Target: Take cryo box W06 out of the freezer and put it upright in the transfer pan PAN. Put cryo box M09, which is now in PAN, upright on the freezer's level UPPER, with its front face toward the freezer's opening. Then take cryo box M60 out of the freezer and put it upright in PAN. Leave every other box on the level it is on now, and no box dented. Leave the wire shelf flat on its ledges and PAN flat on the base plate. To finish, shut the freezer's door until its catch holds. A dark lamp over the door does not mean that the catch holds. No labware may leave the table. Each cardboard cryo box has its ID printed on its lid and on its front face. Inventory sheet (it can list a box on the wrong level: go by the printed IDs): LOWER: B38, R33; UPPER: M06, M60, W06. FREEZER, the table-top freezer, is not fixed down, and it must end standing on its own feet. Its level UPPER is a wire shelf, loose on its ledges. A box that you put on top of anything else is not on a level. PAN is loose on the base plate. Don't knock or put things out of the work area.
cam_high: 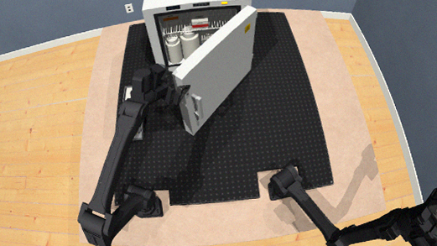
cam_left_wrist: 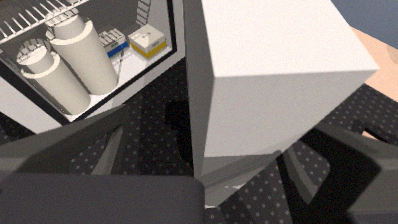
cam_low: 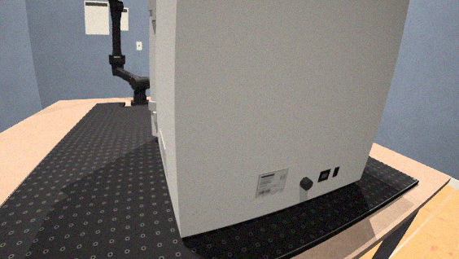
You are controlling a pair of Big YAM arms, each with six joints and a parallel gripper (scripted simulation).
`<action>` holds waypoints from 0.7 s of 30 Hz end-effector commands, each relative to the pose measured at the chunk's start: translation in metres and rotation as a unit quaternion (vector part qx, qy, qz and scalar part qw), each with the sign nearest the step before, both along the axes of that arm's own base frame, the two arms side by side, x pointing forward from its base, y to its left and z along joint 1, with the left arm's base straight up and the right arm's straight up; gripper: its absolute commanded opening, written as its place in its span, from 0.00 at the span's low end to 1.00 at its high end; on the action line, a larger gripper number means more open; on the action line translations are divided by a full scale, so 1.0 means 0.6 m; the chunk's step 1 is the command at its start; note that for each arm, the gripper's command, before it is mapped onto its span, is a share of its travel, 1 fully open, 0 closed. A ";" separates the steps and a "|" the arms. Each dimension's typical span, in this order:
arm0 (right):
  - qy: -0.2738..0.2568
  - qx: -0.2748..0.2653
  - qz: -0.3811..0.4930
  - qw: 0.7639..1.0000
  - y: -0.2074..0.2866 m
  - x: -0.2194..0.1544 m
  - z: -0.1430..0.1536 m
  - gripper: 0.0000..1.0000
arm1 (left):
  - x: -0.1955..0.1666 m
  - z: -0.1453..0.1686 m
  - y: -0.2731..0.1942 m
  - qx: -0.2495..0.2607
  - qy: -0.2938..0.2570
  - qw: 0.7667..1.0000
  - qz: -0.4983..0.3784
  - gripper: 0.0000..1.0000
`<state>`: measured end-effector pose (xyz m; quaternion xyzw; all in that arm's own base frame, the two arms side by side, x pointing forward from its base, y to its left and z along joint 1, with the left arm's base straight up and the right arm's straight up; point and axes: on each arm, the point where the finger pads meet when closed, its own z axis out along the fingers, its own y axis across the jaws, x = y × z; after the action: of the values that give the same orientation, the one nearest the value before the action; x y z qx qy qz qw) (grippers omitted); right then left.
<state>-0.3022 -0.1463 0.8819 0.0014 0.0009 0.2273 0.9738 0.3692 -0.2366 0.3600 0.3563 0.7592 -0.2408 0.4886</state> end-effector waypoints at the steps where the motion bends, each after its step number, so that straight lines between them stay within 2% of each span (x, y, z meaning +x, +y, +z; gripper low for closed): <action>1: 0.013 -0.008 -0.005 1.000 0.011 0.021 0.006 0.00 | 0.032 0.050 0.013 0.005 -0.031 0.999 -0.006 1.00; 8: 0.013 -0.008 -0.005 1.000 0.011 0.021 0.006 0.00 | 0.049 0.049 0.028 0.007 -0.032 0.999 -0.025 1.00; 10: 0.013 -0.008 -0.005 1.000 0.011 0.021 0.006 0.00 | 0.053 0.031 0.035 0.010 -0.023 0.999 -0.025 1.00; 14: 0.013 -0.008 -0.005 1.000 0.011 0.021 0.006 0.00 | 0.070 0.048 0.046 0.008 -0.032 0.999 -0.025 1.00; 16: 0.013 -0.008 -0.005 1.000 0.011 0.021 0.006 0.00 | 0.064 0.012 0.049 0.013 -0.013 1.000 -0.025 1.00; 21: 0.013 -0.008 -0.005 1.000 0.011 0.021 0.006 0.00 | 0.058 0.014 0.035 0.012 -0.014 0.999 -0.035 1.00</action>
<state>-0.3022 -0.1463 0.8819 0.0014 0.0009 0.2273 0.9738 0.4013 -0.2094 0.3535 0.3778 0.7532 -0.2448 0.4797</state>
